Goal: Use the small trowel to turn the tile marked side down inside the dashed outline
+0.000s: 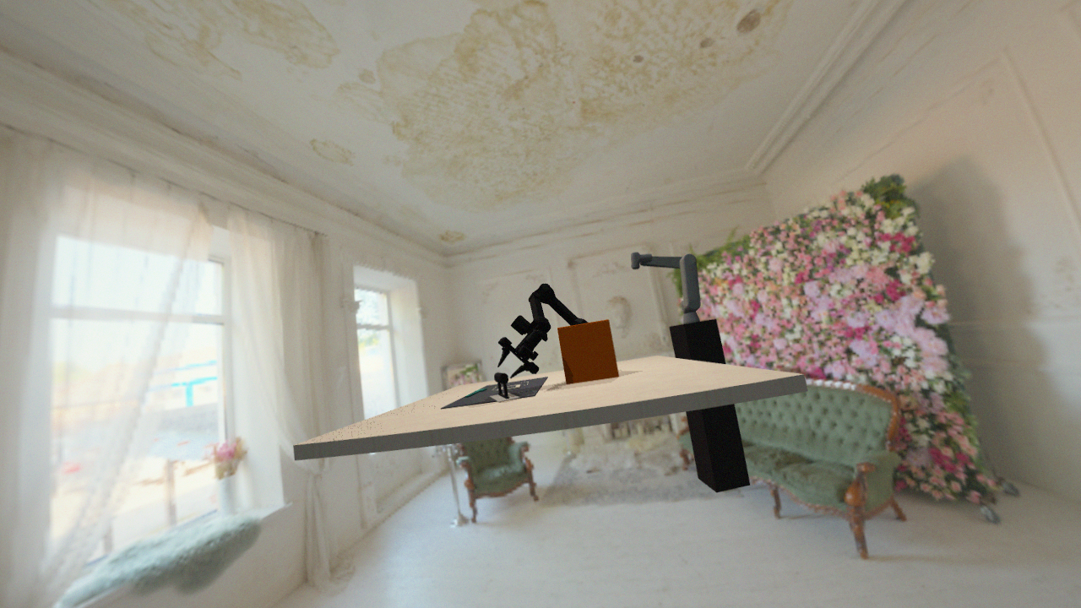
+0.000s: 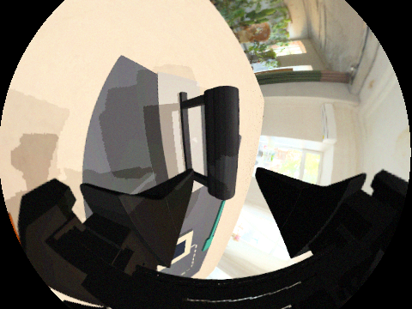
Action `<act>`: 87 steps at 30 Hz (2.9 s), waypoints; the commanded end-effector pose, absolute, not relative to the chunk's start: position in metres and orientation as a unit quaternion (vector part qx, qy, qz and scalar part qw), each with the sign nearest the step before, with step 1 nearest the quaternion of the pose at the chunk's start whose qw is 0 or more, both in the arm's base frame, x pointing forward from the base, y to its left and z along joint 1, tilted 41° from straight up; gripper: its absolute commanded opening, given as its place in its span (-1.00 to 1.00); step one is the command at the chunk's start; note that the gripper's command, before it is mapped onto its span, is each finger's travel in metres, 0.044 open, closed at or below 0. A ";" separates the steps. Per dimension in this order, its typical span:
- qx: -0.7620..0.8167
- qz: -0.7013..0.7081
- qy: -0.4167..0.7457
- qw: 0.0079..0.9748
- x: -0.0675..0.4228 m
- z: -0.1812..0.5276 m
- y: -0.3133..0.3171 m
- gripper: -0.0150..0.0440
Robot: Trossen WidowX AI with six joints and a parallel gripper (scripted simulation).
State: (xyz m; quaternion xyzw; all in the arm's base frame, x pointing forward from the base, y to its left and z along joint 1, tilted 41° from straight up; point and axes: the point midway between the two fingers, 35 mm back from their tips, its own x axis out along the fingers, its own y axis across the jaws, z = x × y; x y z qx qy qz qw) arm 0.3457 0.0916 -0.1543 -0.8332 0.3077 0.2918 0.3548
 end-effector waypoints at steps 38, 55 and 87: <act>-0.837 0.290 0.307 0.349 0.384 -0.194 0.071 0.35; -0.837 0.290 0.307 0.349 0.384 -0.194 0.071 -0.37; -0.823 0.234 0.338 0.393 0.387 -0.121 0.068 -0.49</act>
